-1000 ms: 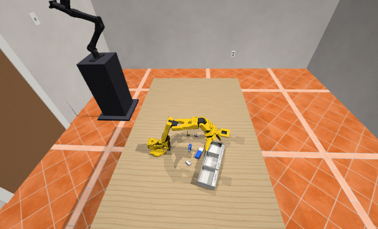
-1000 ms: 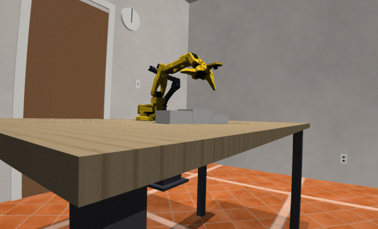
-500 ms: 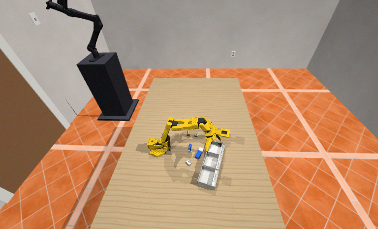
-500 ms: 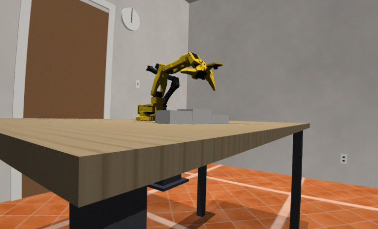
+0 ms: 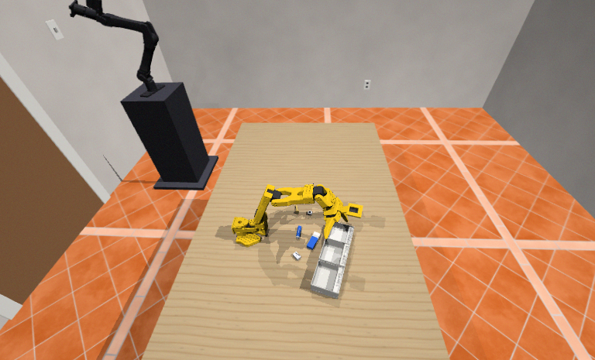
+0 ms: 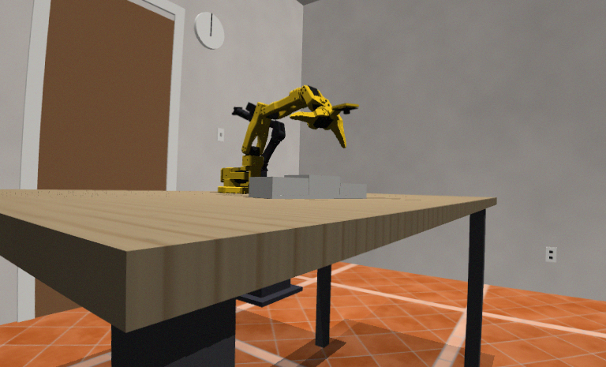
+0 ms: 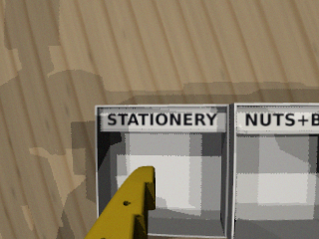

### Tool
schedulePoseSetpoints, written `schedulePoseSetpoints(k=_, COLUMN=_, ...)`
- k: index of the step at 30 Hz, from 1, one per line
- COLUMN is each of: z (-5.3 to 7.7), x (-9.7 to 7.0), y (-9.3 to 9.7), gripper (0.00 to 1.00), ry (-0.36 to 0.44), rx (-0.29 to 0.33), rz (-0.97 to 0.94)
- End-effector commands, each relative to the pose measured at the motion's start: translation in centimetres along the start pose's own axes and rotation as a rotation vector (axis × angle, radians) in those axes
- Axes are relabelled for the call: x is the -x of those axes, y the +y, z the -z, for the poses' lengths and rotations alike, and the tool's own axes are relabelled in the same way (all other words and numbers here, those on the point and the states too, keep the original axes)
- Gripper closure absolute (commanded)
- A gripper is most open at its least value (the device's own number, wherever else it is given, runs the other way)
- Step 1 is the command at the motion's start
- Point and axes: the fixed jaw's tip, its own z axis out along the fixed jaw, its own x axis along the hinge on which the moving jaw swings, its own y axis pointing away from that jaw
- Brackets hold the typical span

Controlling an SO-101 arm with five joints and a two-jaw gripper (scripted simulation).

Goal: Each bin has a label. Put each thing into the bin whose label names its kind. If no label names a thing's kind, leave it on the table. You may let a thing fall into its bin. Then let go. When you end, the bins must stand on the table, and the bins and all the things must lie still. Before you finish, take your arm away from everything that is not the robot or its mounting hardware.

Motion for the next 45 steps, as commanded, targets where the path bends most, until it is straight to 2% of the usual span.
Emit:
schedulePoseSetpoints(k=1, z=0.91, x=0.9, y=0.38, gripper=0.0, ry=-0.047, rx=0.014, rz=-0.006)
schedulePoseSetpoints(k=39, z=0.91, x=0.9, y=0.38, gripper=0.0, ry=-0.047, rx=0.014, rz=-0.006)
schedulePoseSetpoints(k=45, z=1.38, x=1.19, y=0.44, gripper=0.0, ry=-0.065, rx=0.018, rz=-0.006)
